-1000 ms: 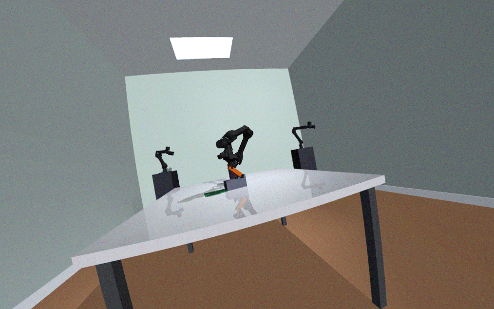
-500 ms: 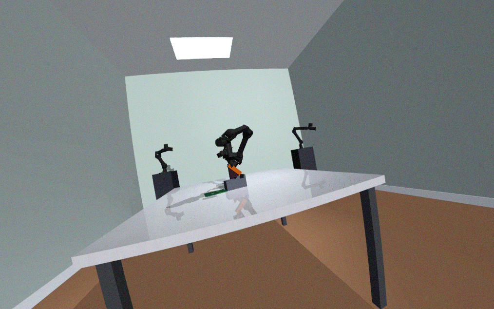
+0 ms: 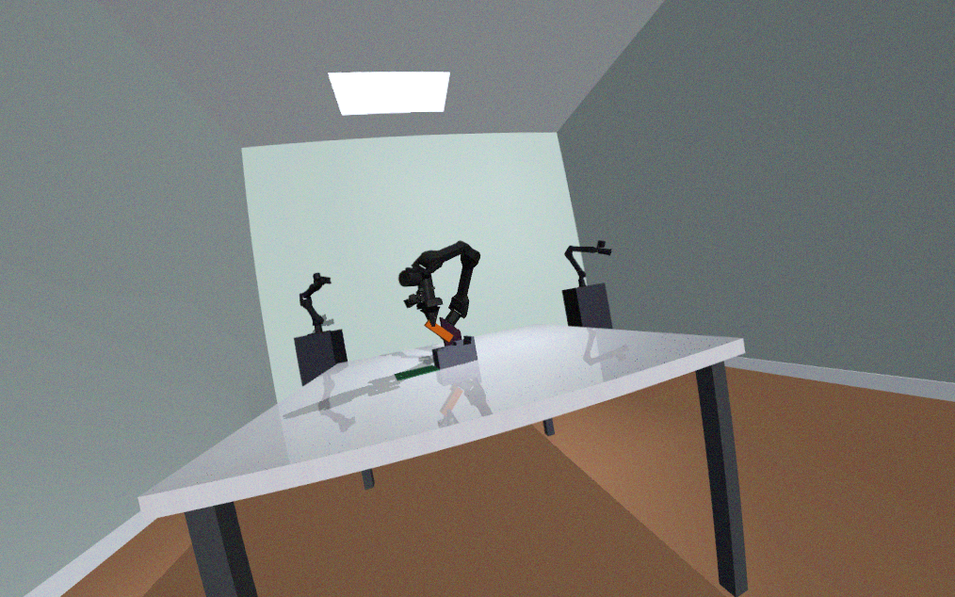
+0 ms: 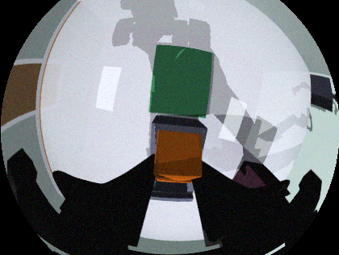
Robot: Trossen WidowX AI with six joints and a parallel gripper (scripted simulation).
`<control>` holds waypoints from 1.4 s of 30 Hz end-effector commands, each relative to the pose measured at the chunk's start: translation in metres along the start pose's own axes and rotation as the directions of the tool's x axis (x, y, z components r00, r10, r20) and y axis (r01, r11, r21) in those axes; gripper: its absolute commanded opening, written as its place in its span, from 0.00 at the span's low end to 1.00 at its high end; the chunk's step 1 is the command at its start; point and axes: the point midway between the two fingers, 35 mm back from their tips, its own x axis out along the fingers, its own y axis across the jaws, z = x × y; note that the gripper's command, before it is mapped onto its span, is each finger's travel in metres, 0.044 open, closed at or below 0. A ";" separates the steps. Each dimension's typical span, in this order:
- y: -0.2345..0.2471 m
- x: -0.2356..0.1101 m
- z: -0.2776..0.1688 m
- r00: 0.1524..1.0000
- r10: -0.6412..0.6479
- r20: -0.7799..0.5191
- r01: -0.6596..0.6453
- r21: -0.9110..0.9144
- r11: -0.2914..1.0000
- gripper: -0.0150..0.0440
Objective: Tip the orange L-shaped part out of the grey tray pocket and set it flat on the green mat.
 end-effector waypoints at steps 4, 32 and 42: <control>-0.003 0.000 0.032 1.000 -0.001 0.002 0.001 -0.003 1.000 0.25; -0.012 0.006 0.108 1.000 -0.001 0.006 0.001 -0.004 1.000 0.25; -0.012 0.021 0.108 1.000 -0.001 0.006 0.001 -0.004 1.000 0.25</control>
